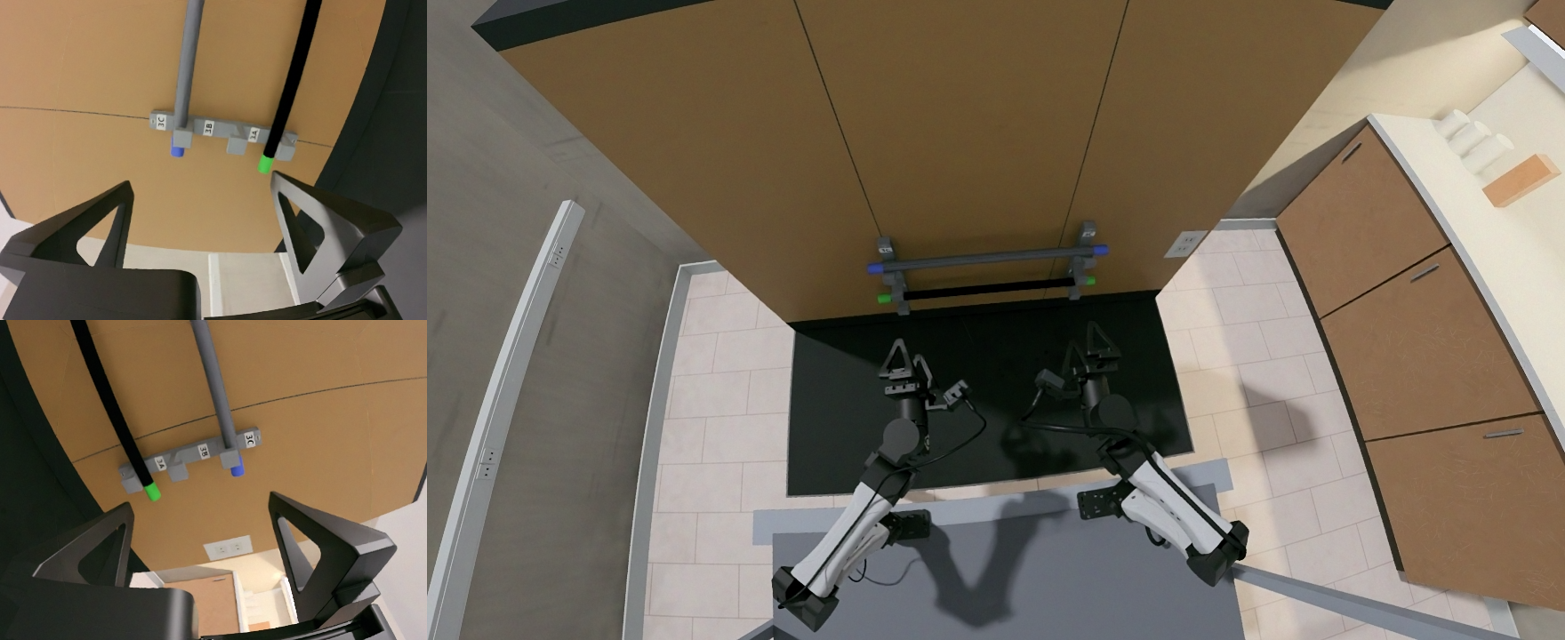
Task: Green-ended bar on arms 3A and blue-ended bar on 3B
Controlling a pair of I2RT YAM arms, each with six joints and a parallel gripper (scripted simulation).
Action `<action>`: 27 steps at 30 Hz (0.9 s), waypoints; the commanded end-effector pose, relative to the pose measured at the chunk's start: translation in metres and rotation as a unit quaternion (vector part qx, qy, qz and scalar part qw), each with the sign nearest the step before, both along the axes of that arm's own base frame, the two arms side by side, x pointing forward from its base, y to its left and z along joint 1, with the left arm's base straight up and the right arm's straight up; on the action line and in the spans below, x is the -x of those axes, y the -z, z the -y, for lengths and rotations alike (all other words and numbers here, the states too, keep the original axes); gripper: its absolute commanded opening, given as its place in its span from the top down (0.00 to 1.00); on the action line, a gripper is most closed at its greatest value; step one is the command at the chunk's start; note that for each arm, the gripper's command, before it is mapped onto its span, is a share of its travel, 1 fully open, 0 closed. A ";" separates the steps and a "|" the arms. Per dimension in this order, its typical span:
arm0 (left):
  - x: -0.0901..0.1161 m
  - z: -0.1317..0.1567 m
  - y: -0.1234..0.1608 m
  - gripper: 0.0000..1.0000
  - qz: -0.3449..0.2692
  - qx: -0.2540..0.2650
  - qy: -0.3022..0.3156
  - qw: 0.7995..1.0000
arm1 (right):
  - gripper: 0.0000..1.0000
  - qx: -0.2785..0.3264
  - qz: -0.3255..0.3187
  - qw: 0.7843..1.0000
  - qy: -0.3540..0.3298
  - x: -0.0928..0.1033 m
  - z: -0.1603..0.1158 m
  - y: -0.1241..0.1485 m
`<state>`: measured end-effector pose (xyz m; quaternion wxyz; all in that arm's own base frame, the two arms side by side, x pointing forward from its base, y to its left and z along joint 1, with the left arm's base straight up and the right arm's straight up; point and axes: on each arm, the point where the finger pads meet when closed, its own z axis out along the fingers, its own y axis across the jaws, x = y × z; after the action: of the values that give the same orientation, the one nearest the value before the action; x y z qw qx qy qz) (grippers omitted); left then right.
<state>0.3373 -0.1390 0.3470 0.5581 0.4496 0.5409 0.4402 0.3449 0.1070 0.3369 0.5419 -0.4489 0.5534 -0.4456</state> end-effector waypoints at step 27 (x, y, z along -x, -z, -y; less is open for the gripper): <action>0.005 0.038 0.013 0.00 0.000 -0.107 -0.006 0.994 | 0.00 0.102 0.005 0.995 0.003 0.005 0.002 0.013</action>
<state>0.3317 -0.1723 0.3291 0.5037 0.5094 0.4928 0.4939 0.3411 0.1101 0.3214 0.4888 -0.5002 0.5089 -0.5020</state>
